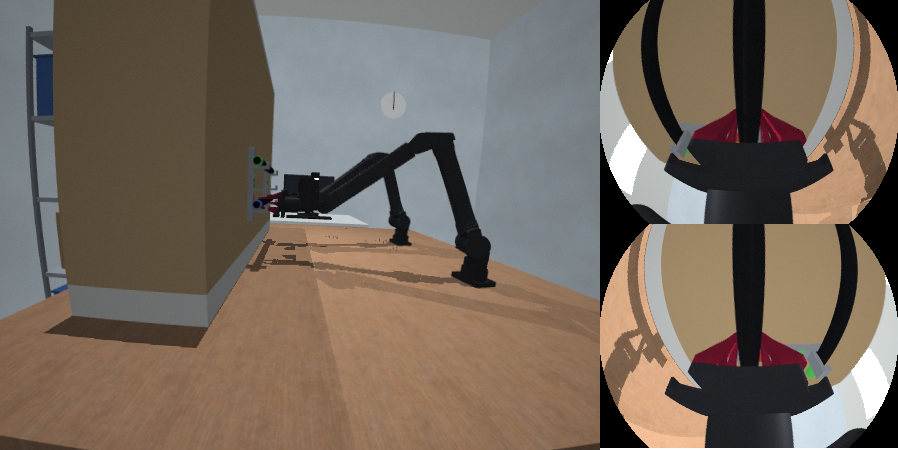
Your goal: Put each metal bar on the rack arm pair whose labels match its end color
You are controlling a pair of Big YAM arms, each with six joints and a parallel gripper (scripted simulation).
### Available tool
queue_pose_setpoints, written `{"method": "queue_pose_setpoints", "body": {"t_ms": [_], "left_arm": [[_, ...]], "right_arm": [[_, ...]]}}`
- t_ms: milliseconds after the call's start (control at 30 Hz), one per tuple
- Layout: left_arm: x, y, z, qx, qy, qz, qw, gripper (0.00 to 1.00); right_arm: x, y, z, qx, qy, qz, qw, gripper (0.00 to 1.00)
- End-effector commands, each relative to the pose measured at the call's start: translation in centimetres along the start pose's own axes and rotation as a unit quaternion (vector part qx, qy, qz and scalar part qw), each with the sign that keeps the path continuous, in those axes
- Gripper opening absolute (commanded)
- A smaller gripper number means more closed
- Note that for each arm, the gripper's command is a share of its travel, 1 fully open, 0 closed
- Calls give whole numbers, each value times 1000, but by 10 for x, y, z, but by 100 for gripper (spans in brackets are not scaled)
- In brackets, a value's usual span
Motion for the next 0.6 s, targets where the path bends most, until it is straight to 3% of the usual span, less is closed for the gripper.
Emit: {"method": "queue_pose_setpoints", "body": {"t_ms": [0,567], "left_arm": [[3,17,3,-26,1,-10,1000,0],[4,11,0,-26,1,-10,1000,0]], "right_arm": [[10,-18,3,27,9,16,999,0],[9,-12,-1,28,9,16,999,0]]}}
Point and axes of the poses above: on each arm, the point where the finger pads meet when closed, its own z axis out along the fingers, its own y axis across the jaws, x = y × z, the point moved 1 cm from there along -z, back along the fingers, and after that the axes turned 8 degrees about -z, right-handed, at the moved point
